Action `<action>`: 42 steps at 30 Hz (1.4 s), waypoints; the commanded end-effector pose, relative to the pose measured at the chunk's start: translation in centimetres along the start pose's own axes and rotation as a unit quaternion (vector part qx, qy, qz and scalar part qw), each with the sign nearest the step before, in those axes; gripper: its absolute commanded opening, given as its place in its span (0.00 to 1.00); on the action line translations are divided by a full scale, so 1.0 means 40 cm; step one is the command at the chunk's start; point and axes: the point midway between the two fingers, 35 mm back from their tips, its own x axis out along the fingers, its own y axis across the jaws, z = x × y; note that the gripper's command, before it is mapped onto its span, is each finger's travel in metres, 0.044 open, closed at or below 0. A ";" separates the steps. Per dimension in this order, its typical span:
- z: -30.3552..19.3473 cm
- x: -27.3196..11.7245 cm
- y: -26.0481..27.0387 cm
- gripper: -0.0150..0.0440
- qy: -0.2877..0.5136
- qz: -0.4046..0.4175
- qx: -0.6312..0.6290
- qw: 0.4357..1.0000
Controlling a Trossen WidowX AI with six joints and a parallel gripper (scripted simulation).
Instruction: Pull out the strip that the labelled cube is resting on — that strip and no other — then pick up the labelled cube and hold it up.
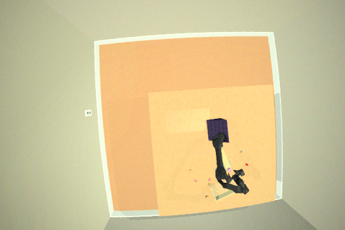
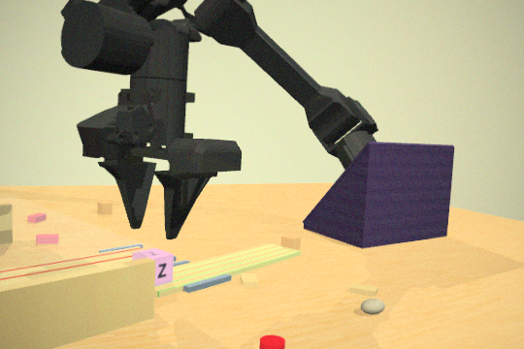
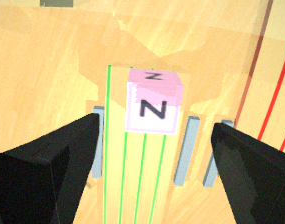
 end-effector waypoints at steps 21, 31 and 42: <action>0.000 0.096 0.001 0.68 0.000 -0.003 -0.004 1.000; -0.001 0.107 -0.001 0.52 0.001 -0.001 0.000 1.000; -0.006 0.102 0.000 0.26 0.001 -0.001 0.000 1.000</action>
